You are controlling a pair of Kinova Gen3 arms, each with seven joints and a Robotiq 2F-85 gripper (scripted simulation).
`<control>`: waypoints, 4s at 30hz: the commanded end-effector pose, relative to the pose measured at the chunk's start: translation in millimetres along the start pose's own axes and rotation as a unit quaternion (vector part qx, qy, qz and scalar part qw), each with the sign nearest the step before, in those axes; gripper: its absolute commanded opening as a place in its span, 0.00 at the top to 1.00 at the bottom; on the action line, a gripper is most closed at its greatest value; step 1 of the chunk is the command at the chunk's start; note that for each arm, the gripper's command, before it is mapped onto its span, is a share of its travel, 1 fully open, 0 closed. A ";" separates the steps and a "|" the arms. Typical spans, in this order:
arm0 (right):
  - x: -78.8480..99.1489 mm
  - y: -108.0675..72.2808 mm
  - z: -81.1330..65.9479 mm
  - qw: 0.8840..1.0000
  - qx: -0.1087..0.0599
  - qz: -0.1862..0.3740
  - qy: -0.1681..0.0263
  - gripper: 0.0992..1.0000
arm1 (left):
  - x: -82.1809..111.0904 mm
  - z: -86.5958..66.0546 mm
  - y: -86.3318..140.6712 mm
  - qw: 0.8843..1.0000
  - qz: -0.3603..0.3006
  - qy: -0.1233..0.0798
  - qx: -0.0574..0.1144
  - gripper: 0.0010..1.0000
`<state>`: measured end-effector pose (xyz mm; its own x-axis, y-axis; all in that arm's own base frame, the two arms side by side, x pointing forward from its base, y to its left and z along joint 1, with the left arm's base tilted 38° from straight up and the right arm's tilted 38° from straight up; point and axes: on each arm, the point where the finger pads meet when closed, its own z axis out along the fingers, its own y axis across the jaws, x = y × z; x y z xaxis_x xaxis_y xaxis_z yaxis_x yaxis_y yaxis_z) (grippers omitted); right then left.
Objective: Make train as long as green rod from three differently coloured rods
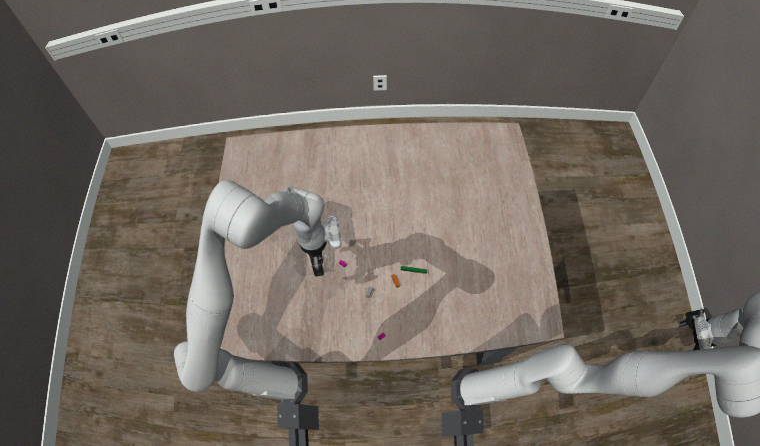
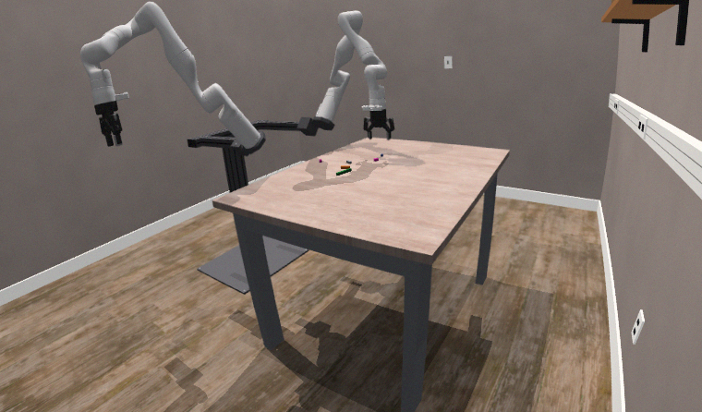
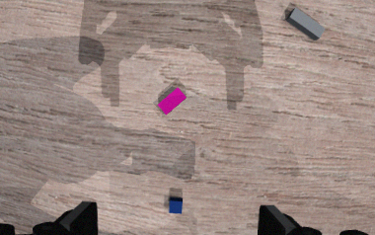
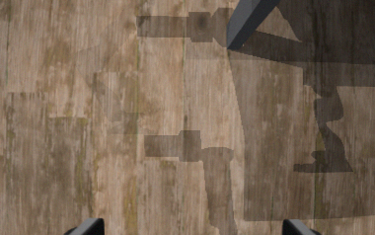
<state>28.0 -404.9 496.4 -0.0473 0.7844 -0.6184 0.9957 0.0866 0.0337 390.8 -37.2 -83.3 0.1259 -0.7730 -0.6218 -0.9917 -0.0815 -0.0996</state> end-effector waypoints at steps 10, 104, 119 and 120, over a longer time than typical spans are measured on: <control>-0.3 0.0 -0.5 1.000 0.000 0.000 -0.001 0.00 | -15.5 2.0 -0.5 0.999 0.031 0.005 0.000 0.00; -0.3 0.0 -0.5 1.000 0.000 0.000 -0.001 0.00 | -15.7 53.1 -2.6 0.999 0.031 0.006 0.000 0.68; -0.3 0.0 -0.5 1.000 0.000 0.000 -0.001 0.00 | -15.7 53.8 -2.6 0.999 0.031 0.006 0.000 0.68; -0.3 0.0 -0.5 1.000 0.000 0.000 -0.001 0.00 | -15.7 53.8 -2.6 0.999 0.031 0.006 0.000 0.68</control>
<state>28.0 -404.9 496.4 -0.0473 0.7844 -0.6184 0.9957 0.0866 0.0337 392.3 9.8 -115.4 0.0638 -0.7829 -0.6189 -0.9976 -0.0336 -0.0603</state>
